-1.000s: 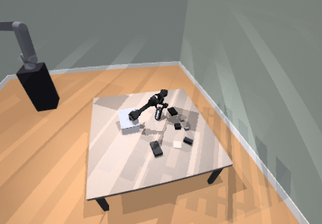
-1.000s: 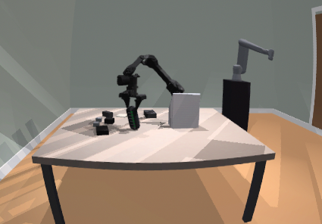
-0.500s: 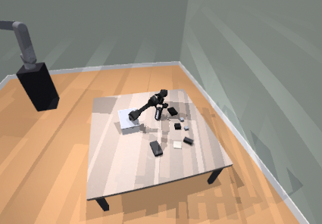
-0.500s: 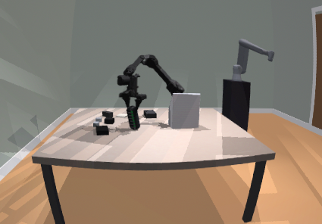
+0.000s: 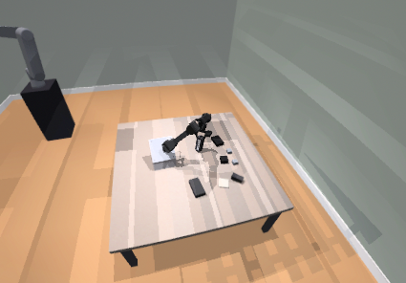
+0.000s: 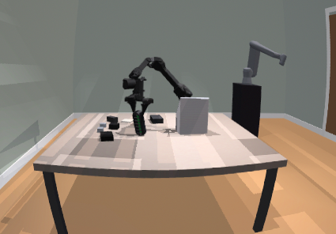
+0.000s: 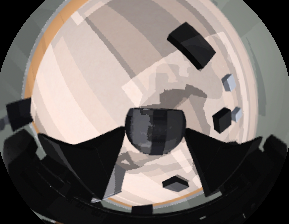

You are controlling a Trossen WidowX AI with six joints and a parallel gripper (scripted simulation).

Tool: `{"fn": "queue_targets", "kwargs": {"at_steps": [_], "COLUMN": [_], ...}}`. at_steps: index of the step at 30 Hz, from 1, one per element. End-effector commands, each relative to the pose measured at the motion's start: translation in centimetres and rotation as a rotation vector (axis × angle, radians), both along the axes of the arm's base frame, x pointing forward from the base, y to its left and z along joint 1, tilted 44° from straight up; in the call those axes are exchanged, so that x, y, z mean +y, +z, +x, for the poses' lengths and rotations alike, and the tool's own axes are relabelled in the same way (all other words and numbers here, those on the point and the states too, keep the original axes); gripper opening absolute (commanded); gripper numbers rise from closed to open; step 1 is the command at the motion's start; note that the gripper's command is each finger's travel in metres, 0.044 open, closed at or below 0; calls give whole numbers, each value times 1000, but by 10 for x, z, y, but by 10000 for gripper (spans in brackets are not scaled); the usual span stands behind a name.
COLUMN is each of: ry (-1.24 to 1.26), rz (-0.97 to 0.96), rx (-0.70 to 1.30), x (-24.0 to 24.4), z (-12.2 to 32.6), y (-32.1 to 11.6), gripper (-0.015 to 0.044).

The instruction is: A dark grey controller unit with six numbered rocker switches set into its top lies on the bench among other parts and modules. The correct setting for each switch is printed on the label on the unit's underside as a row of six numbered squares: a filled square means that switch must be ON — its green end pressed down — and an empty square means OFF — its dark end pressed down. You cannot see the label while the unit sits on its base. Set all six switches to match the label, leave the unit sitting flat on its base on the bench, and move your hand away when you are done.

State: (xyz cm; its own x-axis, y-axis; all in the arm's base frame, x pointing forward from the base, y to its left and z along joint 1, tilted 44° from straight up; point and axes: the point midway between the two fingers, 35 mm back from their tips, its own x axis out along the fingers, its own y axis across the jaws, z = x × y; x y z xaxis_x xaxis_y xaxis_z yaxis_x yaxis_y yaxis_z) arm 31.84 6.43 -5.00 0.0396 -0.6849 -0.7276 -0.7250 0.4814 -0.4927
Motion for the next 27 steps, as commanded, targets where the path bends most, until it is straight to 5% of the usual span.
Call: {"fn": "queue_targets", "kwargs": {"at_steps": [1,27], "ry": [-1,-1], "rz": [-6,-6], "rx": [5,6], "x": [-4,-6], "z": [-5,-7], "y": [4,5], "gripper": [337,337]}}
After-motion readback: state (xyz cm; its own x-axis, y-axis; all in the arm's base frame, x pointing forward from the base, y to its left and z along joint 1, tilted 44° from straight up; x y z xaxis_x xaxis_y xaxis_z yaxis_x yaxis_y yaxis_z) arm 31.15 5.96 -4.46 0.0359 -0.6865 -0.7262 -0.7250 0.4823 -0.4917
